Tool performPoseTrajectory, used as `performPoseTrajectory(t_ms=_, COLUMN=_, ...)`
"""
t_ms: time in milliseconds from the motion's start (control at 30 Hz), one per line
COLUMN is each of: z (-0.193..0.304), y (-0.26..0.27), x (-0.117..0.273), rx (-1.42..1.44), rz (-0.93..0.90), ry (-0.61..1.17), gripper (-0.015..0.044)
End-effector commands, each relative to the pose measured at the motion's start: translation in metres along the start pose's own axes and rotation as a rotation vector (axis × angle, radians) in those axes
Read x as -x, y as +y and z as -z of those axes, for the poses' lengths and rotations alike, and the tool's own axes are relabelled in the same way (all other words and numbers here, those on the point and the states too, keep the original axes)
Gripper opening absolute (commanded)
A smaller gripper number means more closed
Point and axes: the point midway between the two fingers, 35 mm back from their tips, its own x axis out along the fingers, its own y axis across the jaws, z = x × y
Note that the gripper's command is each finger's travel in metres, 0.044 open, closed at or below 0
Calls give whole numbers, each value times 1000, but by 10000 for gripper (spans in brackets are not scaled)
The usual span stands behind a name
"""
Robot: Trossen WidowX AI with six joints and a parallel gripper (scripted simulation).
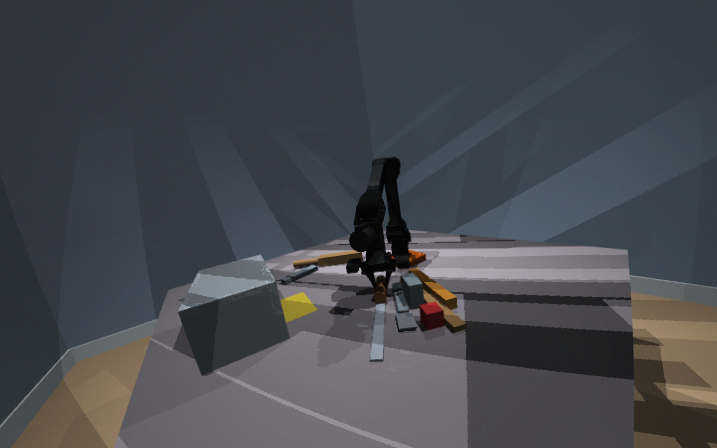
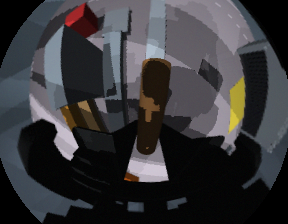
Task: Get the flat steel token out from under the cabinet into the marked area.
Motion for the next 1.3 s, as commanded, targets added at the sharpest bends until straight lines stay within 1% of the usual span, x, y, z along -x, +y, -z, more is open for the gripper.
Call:
performPoseTrajectory(t_ms=0, z=3, y=-3, x=1, rx=-50, rz=6, ry=-1, gripper=0)
performPoseTrajectory(t_ms=1267, z=13, y=-8, x=2, rx=-381, rz=5, ry=0, gripper=0)
